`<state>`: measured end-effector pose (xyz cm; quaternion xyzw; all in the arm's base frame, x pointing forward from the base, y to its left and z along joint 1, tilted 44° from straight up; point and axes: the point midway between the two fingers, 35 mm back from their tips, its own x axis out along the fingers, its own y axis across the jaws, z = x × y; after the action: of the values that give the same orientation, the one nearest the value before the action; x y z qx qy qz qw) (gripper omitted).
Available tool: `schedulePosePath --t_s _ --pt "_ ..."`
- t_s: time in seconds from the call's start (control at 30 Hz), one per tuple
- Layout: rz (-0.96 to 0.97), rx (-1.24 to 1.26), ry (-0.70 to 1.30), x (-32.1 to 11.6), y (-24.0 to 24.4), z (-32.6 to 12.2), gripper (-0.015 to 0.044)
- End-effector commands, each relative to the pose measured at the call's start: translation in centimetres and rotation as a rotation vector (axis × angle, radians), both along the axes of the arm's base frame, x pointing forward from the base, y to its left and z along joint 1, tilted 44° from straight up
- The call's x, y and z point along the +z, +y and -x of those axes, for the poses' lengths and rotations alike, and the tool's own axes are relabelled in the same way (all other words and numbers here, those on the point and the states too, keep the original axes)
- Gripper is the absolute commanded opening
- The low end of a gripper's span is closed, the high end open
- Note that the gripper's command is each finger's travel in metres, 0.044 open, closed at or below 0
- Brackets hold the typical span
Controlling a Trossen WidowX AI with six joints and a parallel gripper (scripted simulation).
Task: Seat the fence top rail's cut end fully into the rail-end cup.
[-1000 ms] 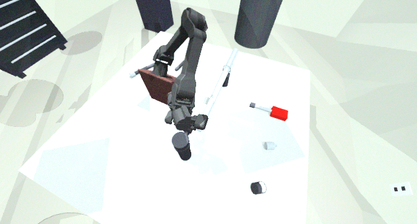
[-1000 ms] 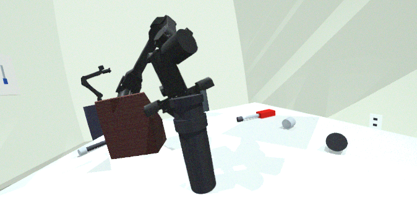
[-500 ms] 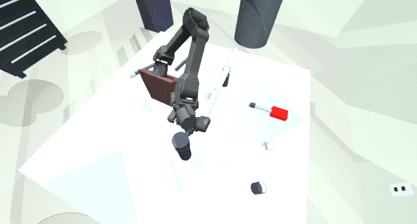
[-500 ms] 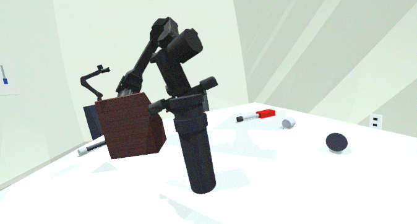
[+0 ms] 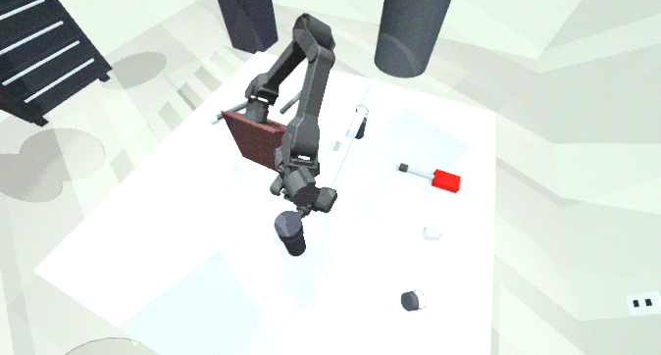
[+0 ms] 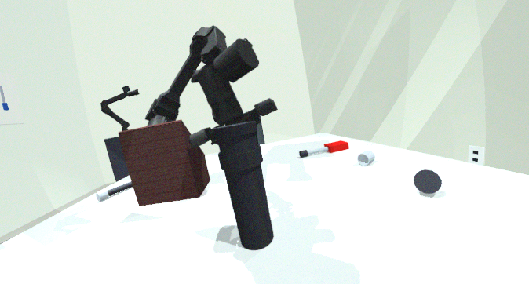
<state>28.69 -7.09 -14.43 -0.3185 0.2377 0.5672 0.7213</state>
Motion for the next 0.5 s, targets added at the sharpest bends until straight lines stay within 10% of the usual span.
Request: schedulePosePath --t_s 0.0,0.47 --pt "-0.006 0.011 -0.014 0.07 0.08 0.08 0.0000" --pt "-0.001 0.014 -0.015 0.01 -0.02 0.15 0.0000"
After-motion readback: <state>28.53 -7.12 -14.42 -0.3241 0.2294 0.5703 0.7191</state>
